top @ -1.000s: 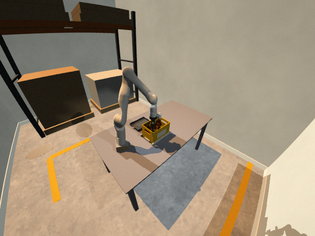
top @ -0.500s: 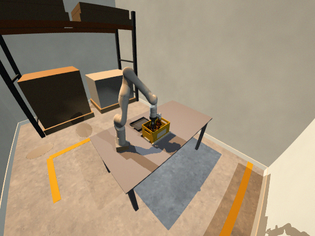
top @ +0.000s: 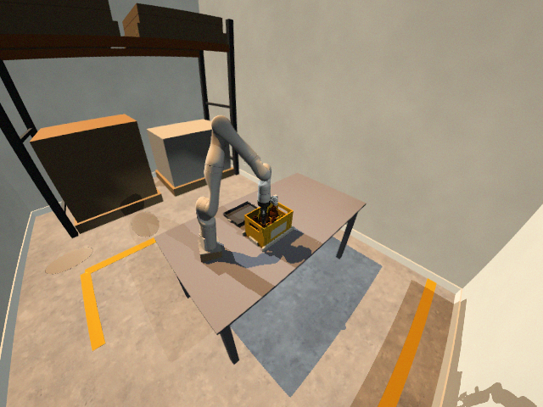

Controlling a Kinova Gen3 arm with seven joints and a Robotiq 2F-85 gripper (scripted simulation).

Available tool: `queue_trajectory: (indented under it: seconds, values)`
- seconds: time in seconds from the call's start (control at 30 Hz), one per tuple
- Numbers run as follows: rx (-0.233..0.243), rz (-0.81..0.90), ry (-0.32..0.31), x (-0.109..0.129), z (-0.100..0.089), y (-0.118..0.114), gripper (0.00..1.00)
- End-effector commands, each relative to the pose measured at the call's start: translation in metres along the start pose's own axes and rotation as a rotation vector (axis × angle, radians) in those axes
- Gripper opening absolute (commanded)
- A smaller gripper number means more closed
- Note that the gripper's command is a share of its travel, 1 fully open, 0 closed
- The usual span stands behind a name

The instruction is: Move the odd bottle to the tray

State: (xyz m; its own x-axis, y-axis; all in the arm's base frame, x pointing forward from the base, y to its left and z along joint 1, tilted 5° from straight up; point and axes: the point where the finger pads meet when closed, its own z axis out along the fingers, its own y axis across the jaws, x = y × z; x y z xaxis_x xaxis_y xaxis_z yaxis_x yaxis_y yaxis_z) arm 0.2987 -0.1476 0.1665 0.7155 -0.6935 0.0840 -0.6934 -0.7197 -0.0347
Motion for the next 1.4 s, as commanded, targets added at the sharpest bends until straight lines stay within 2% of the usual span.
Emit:
queue_trajectory:
  seconds: [0.0,0.97,1.37]
  values:
    - [0.001,0.0,0.001,0.0,0.0,0.0,0.64]
    - [0.001,0.0,0.001,0.0,0.002,0.0,0.64]
    - [0.001,0.0,0.001,0.0,0.014,0.0,0.64]
